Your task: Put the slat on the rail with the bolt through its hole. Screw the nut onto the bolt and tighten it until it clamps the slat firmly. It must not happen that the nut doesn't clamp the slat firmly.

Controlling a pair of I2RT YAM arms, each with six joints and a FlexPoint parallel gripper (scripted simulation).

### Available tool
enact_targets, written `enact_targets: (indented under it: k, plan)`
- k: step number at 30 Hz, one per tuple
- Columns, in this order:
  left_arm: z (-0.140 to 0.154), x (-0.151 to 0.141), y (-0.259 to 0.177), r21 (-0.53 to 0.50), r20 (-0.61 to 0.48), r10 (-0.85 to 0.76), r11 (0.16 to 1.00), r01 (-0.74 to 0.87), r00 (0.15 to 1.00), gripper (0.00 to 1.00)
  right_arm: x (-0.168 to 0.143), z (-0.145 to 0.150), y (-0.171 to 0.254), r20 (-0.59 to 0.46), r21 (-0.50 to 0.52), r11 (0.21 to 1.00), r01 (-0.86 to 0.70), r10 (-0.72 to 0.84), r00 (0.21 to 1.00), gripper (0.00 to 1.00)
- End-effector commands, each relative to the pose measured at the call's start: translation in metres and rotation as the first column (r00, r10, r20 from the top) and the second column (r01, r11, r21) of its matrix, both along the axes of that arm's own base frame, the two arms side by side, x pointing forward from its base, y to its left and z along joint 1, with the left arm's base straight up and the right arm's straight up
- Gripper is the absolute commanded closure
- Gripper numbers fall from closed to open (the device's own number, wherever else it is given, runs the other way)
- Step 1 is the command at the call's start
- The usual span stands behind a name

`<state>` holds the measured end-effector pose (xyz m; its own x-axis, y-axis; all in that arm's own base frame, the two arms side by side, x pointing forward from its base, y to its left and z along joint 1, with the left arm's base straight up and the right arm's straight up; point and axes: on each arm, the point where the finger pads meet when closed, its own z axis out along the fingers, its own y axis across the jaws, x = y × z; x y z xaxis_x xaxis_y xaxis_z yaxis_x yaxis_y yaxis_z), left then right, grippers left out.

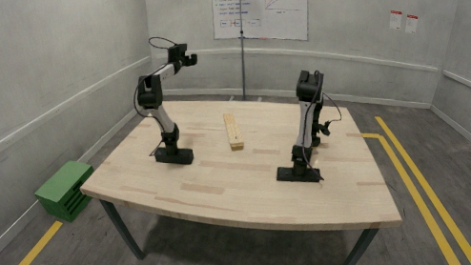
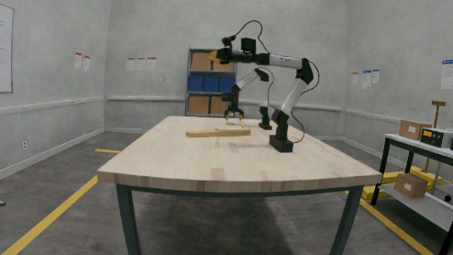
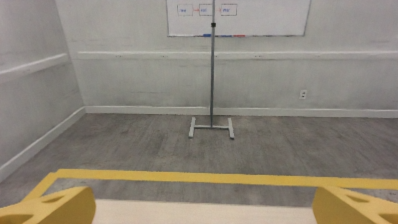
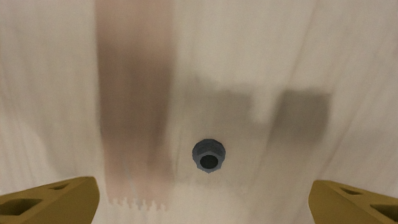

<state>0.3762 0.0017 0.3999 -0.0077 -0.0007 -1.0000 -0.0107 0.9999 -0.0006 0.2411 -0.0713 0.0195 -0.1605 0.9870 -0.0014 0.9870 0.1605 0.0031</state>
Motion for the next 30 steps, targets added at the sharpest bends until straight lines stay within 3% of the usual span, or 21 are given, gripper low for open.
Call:
enact_targets:
  k: [1, 30]
  plan:
    - [0.007, -0.002, -0.002, 0.001, 0.02, -0.011, 1.0, 0.011, 1.0, 0.0, 0.0, -0.009, 0.0, -0.002, 0.0, 1.0, 0.007, -0.007, 1.0, 0.0]
    - [0.007, -0.002, -0.002, 0.001, 0.02, -0.011, 1.0, 0.011, 1.0, 0.0, -0.001, -0.026, 0.0, -0.003, 0.001, 1.0, 0.008, -0.008, 1.0, 0.0]
